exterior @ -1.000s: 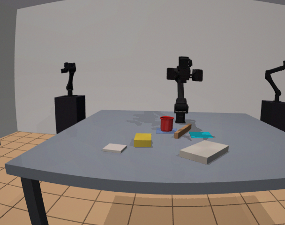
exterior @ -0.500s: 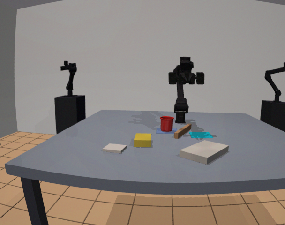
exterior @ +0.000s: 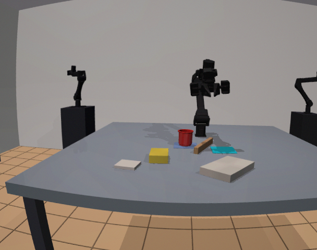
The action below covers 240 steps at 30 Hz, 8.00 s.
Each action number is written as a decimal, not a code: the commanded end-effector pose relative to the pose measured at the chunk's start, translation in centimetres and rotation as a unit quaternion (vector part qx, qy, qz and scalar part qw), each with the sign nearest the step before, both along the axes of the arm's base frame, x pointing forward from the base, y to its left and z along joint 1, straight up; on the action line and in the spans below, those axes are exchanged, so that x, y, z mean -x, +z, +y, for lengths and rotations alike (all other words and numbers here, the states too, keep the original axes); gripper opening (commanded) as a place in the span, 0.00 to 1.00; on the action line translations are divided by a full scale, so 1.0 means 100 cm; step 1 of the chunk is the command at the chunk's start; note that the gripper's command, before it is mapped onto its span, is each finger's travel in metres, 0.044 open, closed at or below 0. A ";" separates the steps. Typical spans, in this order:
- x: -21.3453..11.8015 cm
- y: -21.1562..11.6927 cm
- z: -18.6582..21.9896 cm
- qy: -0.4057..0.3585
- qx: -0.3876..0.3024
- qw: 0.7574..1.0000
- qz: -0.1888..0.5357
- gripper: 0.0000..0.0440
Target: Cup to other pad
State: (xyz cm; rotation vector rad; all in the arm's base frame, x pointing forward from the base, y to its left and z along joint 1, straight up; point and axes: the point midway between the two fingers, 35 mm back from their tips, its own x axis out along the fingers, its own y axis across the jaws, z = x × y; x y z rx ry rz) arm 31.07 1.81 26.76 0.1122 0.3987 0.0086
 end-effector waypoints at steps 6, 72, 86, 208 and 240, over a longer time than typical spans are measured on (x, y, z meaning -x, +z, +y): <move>0.005 -0.009 0.008 0.005 -0.017 0.997 0.073 0.17; 0.060 -0.103 -0.042 0.038 0.098 0.844 0.526 0.32; 0.067 -0.137 -0.061 0.061 0.114 0.820 0.558 0.39; -0.005 -0.216 0.085 0.335 0.306 0.783 0.425 0.09; 0.005 -0.170 0.084 0.345 0.278 0.824 0.352 0.34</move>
